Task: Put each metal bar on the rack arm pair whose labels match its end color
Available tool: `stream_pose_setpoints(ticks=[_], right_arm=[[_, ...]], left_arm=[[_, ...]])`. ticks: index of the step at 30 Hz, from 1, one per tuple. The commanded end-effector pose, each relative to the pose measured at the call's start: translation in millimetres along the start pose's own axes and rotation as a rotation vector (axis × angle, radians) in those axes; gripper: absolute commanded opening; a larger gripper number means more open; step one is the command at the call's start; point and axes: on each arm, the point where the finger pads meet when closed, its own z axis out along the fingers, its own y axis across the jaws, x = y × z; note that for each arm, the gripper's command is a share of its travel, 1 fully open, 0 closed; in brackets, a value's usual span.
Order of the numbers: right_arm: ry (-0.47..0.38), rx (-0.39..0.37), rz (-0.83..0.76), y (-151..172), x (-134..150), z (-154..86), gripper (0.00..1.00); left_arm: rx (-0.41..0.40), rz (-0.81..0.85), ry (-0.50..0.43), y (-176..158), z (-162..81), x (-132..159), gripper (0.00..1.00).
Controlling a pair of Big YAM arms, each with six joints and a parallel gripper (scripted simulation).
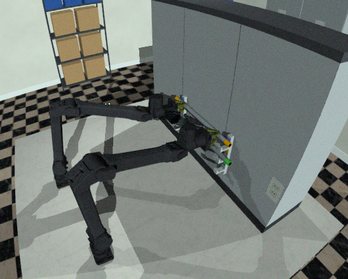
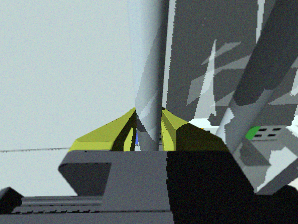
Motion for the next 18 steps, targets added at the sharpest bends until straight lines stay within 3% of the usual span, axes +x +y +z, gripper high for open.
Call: stream_pose_setpoints(ticks=[1, 18], right_arm=[[0.008, 0.084, 0.026, -36.5, 5.2, 3.0, 0.00], [0.008, 0.084, 0.027, -18.4, 5.9, -0.5, 0.00]], left_arm=[[-0.066, -0.011, 0.001, 23.2, 3.4, 2.4, 0.00], [-0.066, -0.011, 0.001, 5.0, 0.6, 1.7, 0.00]])
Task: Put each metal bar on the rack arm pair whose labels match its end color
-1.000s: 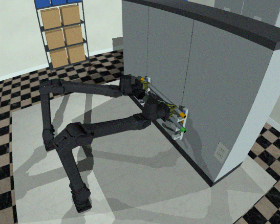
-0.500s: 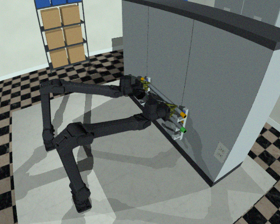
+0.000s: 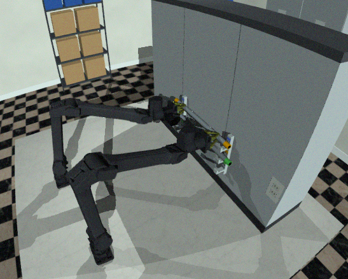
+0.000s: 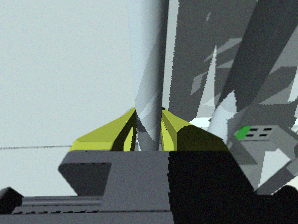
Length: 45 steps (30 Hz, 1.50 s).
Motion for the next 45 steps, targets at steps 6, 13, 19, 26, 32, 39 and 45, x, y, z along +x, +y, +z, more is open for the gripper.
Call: stream_pose_setpoints(ticks=[6, 13, 19, 26, 32, 39, 45], right_arm=[[0.011, 0.073, 0.029, -25.2, 6.2, 0.0, 0.00], [0.011, 0.073, 0.029, -22.1, 6.2, -1.2, 0.00], [0.011, 0.073, 0.029, -19.4, 6.2, -2.2, 0.00], [0.011, 0.079, 0.030, -21.4, 6.2, -3.1, 0.00], [0.011, 0.079, 0.030, -20.0, 6.2, -3.7, 0.00], [0.011, 0.079, 0.029, -19.1, 6.2, -4.1, 0.00], [0.011, 0.079, 0.029, -18.9, 6.2, -4.0, 0.00]], left_arm=[[-0.055, -0.009, 0.001, 12.9, 2.2, 1.4, 0.00], [-0.055, -0.009, 0.001, 10.0, 1.6, 1.4, 0.00], [-0.055, -0.009, 0.001, 7.5, 1.1, 1.5, 0.00], [-0.061, -0.009, 0.001, 10.1, 0.5, 1.5, 0.00], [-0.061, -0.009, 0.001, 9.4, 0.3, 1.5, 0.00], [-0.061, -0.009, 0.001, 9.2, 0.1, 1.5, 0.00], [-0.061, -0.009, 0.001, 9.6, 0.1, 1.5, 0.00]])
